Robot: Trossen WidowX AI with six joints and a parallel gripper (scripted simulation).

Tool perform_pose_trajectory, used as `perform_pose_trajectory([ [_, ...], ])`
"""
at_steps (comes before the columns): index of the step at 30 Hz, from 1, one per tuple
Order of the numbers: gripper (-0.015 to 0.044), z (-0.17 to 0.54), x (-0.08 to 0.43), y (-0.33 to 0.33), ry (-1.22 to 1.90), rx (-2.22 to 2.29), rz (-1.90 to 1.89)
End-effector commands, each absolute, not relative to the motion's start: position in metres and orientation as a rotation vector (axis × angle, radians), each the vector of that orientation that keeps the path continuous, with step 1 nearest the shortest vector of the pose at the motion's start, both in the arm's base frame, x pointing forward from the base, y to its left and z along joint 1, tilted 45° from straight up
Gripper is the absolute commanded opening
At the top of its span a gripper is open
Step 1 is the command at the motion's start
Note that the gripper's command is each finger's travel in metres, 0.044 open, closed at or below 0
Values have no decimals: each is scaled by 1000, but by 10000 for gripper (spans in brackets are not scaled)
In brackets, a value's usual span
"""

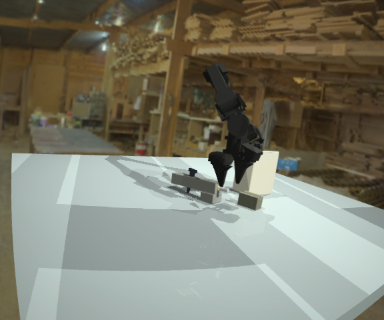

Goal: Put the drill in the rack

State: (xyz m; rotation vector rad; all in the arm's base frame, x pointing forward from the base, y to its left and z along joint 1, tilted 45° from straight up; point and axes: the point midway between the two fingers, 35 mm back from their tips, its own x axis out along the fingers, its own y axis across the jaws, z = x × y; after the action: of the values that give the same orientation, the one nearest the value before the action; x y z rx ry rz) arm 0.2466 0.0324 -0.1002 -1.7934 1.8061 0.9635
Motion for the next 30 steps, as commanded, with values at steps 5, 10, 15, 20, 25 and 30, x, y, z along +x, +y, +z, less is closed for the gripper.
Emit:
perform_pose_trajectory([
  [5,440,-106,246,25,1809,-1793,977],
  [10,440,-111,246,18,1808,-1794,977],
  [15,440,-115,245,10,1808,-1794,977],
  [20,440,-119,245,3,1809,-1794,976],
  [25,440,-123,244,-4,1810,-1795,975],
  [30,440,-127,243,-11,1812,-1795,974],
])
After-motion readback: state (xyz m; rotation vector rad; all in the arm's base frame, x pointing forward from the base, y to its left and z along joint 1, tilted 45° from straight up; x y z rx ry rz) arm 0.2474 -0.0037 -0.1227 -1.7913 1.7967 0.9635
